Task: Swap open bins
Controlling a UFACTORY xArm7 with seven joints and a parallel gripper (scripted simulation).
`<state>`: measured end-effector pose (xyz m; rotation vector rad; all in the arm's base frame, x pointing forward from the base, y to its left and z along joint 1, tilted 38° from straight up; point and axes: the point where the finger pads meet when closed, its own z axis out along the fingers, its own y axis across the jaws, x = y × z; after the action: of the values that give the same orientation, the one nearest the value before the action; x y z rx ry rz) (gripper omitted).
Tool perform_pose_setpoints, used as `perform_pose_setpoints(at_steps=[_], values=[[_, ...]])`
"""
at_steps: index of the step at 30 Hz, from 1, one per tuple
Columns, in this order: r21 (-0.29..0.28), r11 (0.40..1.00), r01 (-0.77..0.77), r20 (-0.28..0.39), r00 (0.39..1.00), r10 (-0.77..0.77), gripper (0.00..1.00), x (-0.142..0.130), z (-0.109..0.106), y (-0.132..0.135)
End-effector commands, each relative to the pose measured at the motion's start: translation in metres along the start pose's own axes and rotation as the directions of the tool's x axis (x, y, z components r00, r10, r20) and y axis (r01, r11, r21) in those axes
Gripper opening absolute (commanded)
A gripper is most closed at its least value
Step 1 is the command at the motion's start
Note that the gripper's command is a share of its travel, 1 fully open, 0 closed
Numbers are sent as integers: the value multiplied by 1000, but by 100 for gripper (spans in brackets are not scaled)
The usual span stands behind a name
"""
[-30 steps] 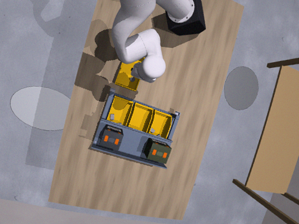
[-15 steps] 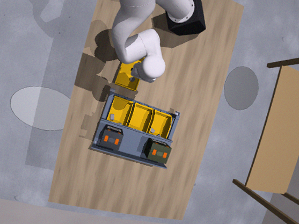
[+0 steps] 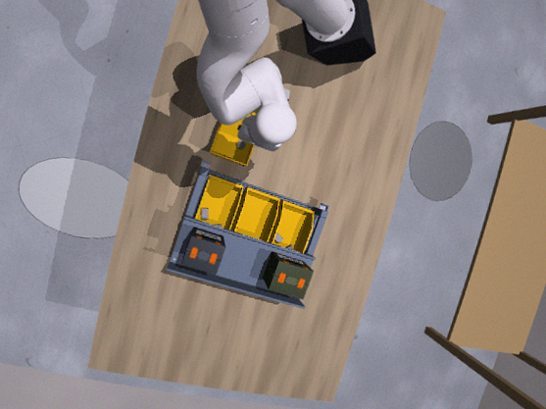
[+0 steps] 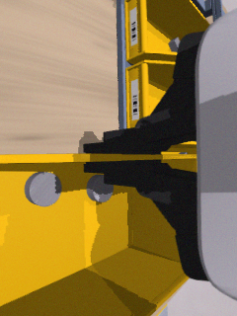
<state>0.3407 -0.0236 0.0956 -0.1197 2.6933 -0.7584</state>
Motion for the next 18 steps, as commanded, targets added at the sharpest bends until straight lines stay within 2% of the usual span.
perform_pose_setpoints(at_steps=[1,11,18], values=[[9,1000,-1,10,1000,1,0,-3,10,0],[9,1000,-1,10,1000,1,0,-3,37,0],[9,1000,-1,10,1000,1,0,-3,45,0]])
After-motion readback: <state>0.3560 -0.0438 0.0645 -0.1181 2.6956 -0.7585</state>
